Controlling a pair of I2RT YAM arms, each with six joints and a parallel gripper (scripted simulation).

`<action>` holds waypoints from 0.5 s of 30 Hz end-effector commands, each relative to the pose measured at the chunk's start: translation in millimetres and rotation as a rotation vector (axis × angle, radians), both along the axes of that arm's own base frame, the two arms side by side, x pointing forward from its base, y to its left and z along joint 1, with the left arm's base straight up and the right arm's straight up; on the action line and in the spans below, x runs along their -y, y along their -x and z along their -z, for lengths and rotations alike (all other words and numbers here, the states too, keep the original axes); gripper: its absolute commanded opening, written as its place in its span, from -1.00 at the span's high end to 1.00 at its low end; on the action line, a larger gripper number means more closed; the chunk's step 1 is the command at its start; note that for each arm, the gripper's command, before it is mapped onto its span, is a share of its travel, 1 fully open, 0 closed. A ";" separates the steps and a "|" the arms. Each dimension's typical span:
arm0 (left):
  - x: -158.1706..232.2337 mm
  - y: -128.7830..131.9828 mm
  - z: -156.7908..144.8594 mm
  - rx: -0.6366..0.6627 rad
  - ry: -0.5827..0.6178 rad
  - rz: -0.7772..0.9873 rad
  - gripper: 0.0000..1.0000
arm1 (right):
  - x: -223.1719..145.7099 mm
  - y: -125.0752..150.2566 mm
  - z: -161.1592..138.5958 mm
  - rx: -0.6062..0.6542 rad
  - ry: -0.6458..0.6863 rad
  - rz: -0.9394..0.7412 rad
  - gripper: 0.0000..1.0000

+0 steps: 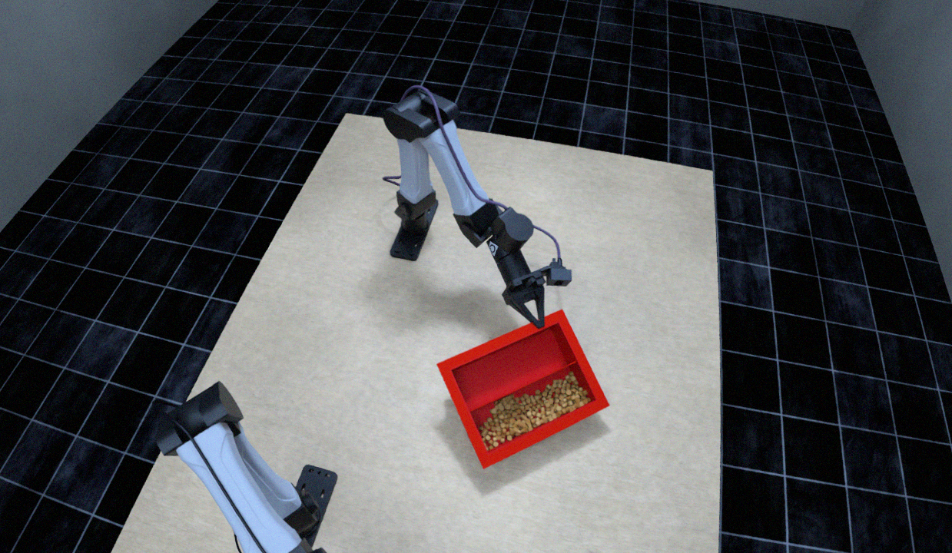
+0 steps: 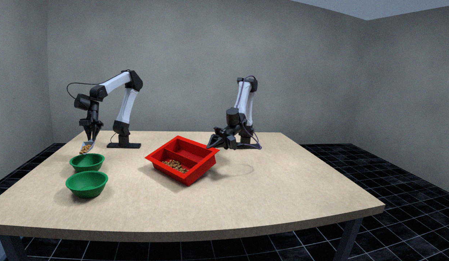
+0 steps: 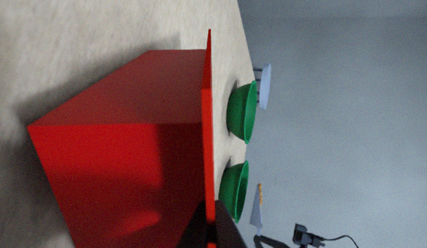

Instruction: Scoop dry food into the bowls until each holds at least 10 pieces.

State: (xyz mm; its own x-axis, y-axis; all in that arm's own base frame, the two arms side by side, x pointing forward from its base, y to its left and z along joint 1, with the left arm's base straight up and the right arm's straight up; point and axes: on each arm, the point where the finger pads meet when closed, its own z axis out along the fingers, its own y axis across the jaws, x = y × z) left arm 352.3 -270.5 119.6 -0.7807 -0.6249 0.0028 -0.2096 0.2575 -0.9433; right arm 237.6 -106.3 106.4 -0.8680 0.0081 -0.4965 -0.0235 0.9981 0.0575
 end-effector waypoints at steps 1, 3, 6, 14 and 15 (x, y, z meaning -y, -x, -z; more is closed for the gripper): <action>11.4 -6.0 -46.1 0.115 0.062 0.033 1.00 | 4.8 -5.4 -10.8 0.004 0.031 0.008 1.00; 11.4 -6.0 -46.1 0.115 0.062 0.033 1.00 | 4.6 -5.4 -13.5 0.004 0.043 0.009 1.00; 11.4 -6.0 -46.1 0.115 0.062 0.033 1.00 | 4.8 -6.4 -13.6 -0.008 0.054 0.009 1.00; 11.4 -6.0 -46.1 0.115 0.062 0.033 1.00 | 7.3 -7.0 -16.5 -0.007 0.070 0.018 1.00; 11.4 -6.0 -46.1 0.115 0.062 0.033 1.00 | 9.0 -6.1 -16.6 -0.011 0.068 0.025 1.00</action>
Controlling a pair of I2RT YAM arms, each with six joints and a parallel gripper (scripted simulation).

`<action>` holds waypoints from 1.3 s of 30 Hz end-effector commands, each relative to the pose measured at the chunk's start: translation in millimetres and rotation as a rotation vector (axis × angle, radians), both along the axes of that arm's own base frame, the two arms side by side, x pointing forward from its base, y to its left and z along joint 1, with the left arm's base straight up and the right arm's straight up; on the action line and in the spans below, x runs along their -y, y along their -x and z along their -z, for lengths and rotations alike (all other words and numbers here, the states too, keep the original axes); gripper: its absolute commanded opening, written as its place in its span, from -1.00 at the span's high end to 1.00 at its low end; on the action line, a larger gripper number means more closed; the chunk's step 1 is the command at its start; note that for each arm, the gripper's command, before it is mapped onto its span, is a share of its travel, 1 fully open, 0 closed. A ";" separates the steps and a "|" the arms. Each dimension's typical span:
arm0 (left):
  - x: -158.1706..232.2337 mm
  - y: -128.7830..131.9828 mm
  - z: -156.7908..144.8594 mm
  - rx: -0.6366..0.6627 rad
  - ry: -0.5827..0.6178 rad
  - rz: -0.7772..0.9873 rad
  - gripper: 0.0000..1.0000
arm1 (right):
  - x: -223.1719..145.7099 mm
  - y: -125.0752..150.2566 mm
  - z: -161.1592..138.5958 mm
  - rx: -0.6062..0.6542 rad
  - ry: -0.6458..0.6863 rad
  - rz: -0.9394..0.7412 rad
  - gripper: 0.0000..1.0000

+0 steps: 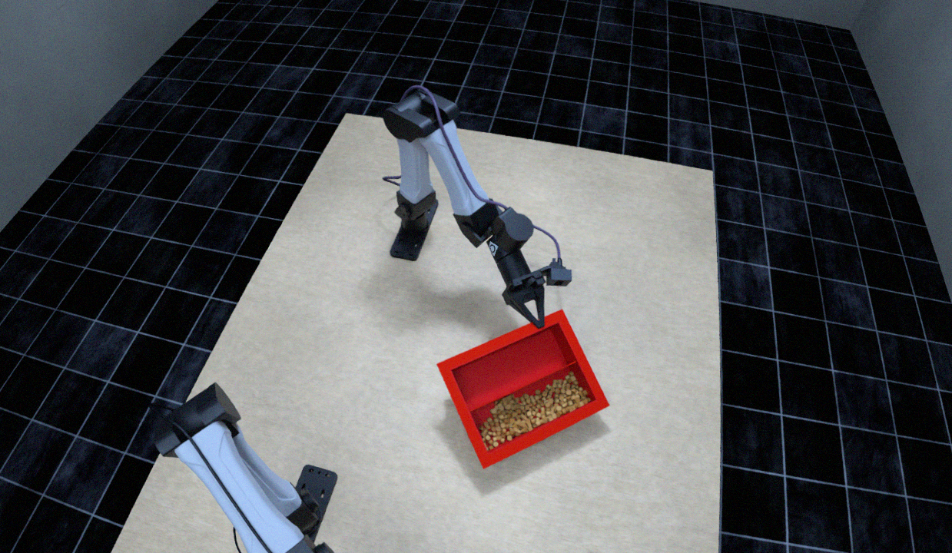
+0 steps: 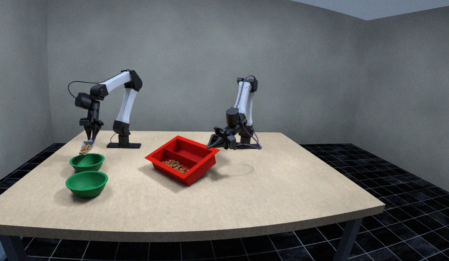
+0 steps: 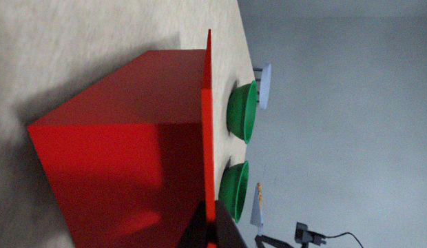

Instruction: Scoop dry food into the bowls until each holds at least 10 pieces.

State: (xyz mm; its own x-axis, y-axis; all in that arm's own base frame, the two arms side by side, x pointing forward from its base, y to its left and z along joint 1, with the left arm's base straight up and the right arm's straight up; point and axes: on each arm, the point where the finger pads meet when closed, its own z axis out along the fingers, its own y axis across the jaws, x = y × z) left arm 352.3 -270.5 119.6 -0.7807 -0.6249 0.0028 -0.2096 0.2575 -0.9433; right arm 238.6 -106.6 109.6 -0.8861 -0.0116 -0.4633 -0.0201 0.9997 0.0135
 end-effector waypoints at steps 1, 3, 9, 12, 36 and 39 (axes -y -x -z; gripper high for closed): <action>11.4 -6.0 -46.1 0.115 0.062 0.033 1.00 | 9.0 -6.2 -14.0 0.032 0.027 0.021 1.00; 11.4 -6.0 -46.1 0.115 0.062 0.033 1.00 | 7.5 -6.2 -13.0 0.030 0.020 0.017 1.00; 11.4 -6.0 -46.1 0.115 0.062 0.033 1.00 | 8.6 -4.6 -11.0 0.018 0.018 0.023 1.00; 11.4 -6.0 -46.1 0.115 0.062 0.033 1.00 | 7.1 -4.1 -9.2 0.006 0.020 0.003 1.00; 11.4 -6.0 -46.1 0.115 0.062 0.033 1.00 | 14.6 -10.8 -17.1 -0.017 0.082 -0.110 1.00; 11.4 -6.0 -46.1 0.115 0.062 0.033 1.00 | 16.9 -12.6 -18.6 -0.017 0.093 -0.125 1.00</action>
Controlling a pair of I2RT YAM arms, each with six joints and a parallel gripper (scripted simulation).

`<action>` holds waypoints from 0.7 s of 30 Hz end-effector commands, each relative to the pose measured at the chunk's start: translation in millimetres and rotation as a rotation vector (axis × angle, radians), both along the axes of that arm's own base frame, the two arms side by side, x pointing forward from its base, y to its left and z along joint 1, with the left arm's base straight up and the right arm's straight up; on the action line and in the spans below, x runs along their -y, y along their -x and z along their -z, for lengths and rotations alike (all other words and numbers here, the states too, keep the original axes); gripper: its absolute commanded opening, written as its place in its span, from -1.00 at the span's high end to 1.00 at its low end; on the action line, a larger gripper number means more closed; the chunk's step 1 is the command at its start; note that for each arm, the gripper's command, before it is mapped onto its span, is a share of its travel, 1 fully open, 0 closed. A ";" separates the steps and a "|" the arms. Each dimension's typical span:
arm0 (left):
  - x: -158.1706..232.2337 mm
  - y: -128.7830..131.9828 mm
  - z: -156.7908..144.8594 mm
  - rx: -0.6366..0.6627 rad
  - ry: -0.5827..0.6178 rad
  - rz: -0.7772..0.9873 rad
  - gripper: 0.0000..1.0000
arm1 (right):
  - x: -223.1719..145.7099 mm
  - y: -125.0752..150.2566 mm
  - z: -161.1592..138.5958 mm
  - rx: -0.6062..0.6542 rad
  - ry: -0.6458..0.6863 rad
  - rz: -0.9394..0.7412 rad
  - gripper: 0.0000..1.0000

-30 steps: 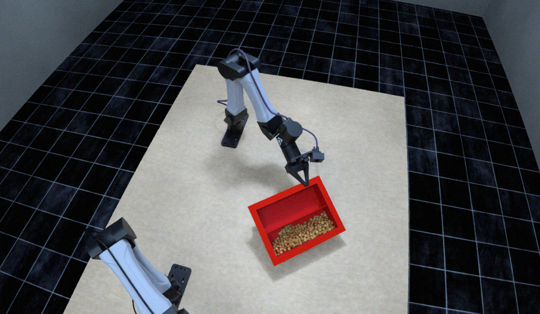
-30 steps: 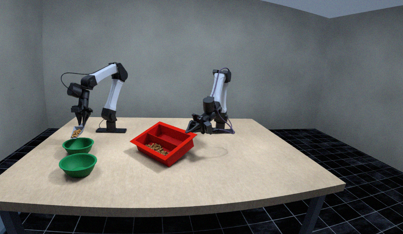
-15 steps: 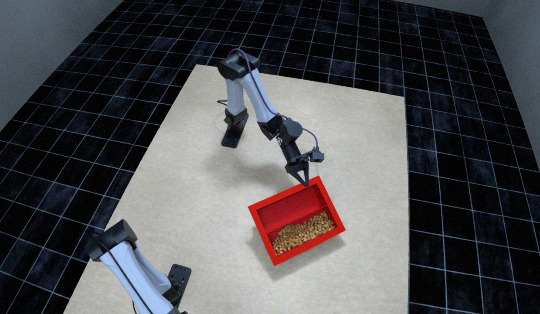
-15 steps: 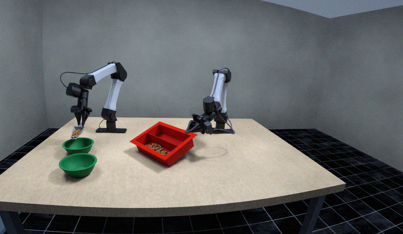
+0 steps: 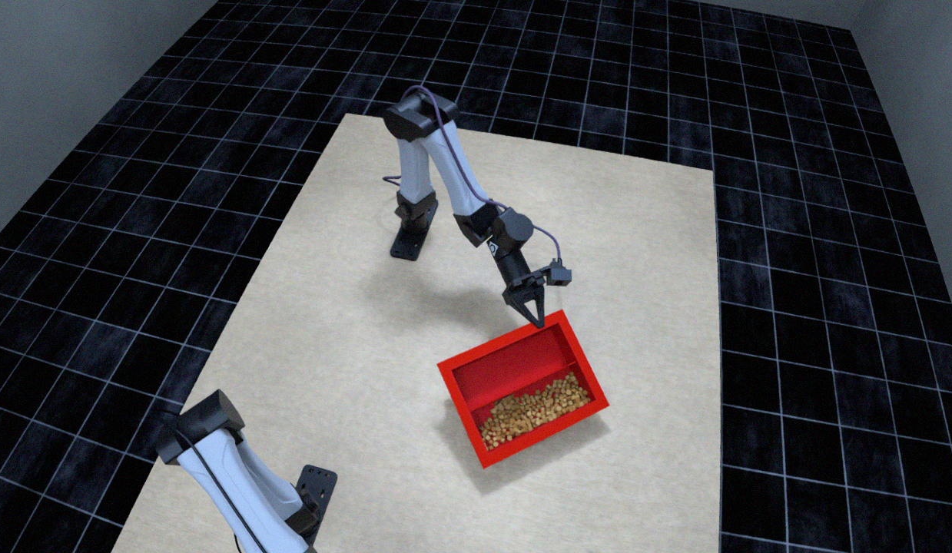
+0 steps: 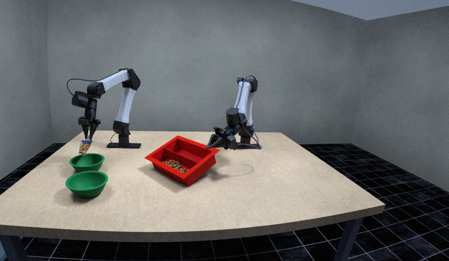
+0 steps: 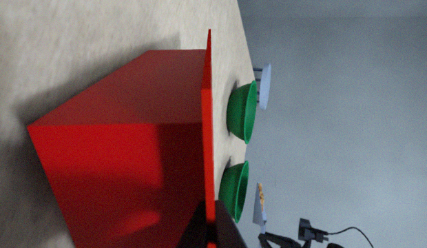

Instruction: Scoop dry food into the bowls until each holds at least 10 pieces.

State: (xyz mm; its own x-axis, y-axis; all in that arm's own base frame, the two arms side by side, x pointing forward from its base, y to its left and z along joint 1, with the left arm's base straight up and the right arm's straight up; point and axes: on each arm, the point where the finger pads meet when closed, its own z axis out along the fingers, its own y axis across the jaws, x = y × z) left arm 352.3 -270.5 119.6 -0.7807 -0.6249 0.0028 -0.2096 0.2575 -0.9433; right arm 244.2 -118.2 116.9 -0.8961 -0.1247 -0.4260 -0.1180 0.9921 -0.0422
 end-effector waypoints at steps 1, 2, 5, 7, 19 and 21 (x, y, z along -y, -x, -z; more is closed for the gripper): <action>11.4 -6.0 -46.1 0.115 0.062 0.033 1.00 | 4.9 -6.6 -11.4 0.017 0.033 -0.035 1.00; 11.4 -6.0 -46.1 0.115 0.062 0.033 1.00 | 6.0 -6.8 -12.3 0.017 0.039 -0.039 1.00; 11.4 -6.0 -46.1 0.115 0.062 0.033 1.00 | 7.8 -7.2 -12.8 0.010 0.046 -0.054 1.00; 11.4 -6.0 -46.1 0.115 0.062 0.033 1.00 | 9.0 -7.8 -13.4 0.008 0.051 -0.064 1.00; 11.4 -6.0 -46.1 0.115 0.062 0.033 1.00 | 14.2 -9.9 -17.1 -0.007 0.082 -0.113 1.00; 11.4 -6.0 -46.1 0.115 0.062 0.033 1.00 | 15.5 -10.8 -17.1 -0.012 0.087 -0.123 1.00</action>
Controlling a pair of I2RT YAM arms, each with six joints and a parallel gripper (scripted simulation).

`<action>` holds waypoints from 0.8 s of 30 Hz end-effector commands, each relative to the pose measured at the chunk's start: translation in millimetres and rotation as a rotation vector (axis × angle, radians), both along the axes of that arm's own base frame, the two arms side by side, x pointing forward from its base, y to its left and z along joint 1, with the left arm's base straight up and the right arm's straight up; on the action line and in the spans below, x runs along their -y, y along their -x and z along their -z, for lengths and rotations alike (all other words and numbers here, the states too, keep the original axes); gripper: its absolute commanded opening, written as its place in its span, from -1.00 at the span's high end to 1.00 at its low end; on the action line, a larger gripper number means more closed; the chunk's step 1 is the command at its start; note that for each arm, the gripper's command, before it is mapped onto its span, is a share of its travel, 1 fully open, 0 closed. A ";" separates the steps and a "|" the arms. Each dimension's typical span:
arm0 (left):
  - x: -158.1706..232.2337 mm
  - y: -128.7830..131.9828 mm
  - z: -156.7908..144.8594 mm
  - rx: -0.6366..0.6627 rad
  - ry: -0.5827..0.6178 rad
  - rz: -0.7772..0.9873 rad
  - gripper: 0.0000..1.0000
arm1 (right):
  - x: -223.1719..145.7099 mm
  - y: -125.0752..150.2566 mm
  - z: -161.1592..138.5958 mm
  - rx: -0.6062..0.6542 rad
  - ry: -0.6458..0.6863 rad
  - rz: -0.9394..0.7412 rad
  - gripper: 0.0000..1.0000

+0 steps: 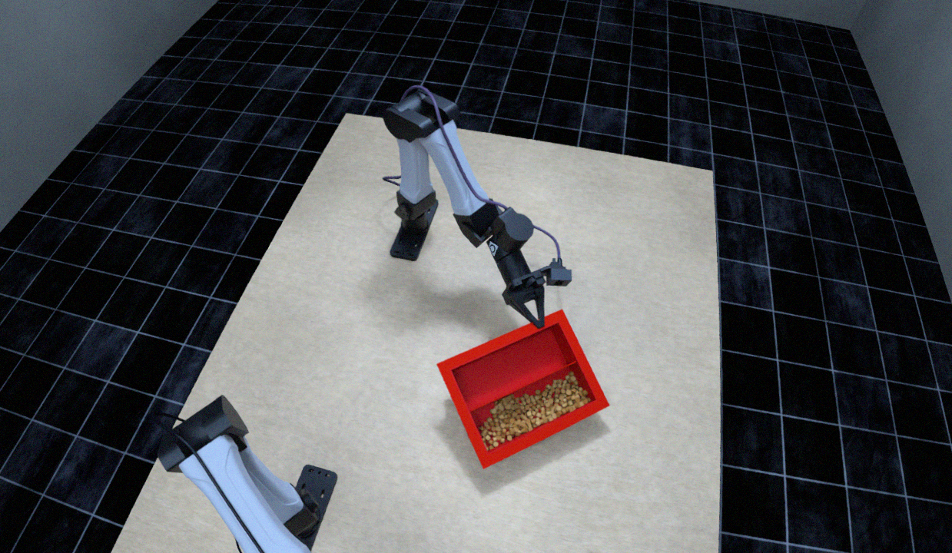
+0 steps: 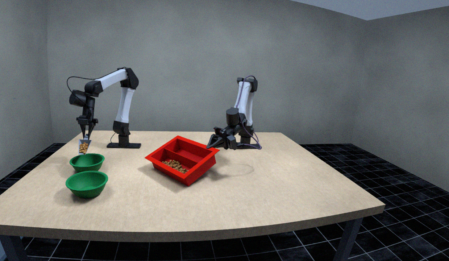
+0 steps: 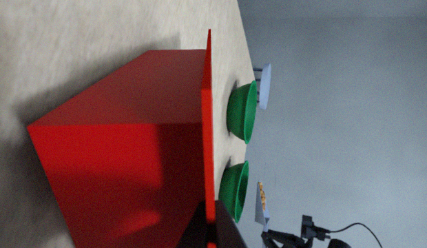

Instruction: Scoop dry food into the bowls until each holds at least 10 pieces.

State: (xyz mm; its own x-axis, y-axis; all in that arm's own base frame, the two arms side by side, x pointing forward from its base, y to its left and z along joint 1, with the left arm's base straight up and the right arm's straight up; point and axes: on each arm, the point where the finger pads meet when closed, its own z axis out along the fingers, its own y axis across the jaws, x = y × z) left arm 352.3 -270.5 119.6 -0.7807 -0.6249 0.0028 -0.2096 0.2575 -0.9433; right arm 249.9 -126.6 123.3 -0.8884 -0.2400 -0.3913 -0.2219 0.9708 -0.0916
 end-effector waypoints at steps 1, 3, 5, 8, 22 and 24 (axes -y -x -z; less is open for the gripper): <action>11.4 -6.0 -46.1 0.115 0.062 0.033 1.00 | 7.4 -5.1 -11.0 0.014 0.033 -0.026 1.00; 11.4 -6.0 -46.1 0.115 0.062 0.033 1.00 | 8.4 -5.5 -12.0 0.012 0.040 -0.037 1.00; 11.4 -6.0 -46.1 0.115 0.062 0.033 1.00 | 8.9 -5.8 -11.8 0.009 0.042 -0.043 1.00; 11.4 -6.0 -46.1 0.115 0.062 0.033 1.00 | 7.4 -6.9 -21.3 0.040 0.054 -0.052 1.00; 11.4 -6.0 -46.1 0.115 0.062 0.033 1.00 | 12.9 -11.1 -17.0 -0.014 0.087 -0.133 1.00; 11.4 -6.0 -46.1 0.115 0.062 0.033 1.00 | 13.3 -12.3 -22.4 0.006 0.098 -0.137 1.00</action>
State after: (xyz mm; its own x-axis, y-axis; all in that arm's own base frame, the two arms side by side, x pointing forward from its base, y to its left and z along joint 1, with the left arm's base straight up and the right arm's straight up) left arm 352.3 -270.5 119.6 -0.7807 -0.6249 0.0028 -0.2096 0.2575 -0.9433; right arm 255.8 -136.4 130.3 -0.8650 -0.3633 -0.3460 -0.3342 0.9316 -0.1429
